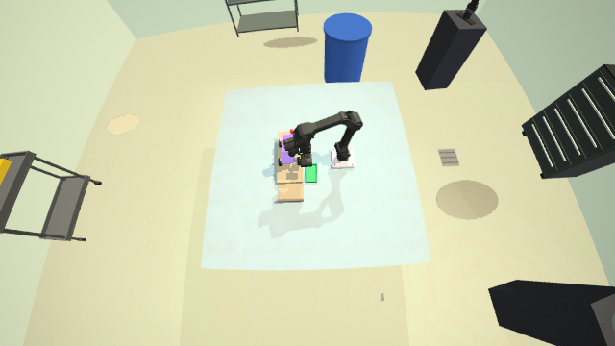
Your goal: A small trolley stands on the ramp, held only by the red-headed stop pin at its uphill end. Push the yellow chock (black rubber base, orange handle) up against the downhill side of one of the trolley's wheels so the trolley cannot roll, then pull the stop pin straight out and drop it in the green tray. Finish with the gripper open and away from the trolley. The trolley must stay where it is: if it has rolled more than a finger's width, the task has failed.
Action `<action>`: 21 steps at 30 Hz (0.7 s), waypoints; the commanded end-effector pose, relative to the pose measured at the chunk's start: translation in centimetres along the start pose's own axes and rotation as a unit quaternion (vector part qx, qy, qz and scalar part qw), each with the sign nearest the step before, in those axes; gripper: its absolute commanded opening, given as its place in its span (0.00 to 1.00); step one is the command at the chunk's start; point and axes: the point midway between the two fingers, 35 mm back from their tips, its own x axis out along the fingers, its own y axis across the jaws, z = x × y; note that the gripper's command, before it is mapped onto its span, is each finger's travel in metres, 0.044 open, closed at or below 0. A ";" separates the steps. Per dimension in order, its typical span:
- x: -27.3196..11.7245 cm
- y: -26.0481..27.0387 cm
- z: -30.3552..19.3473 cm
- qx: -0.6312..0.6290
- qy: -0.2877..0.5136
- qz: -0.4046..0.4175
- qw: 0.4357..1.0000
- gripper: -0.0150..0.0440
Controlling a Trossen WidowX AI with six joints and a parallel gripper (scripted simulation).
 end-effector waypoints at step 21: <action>0.6 9.0 1.9 0.001 -0.001 0.005 1.000 0.25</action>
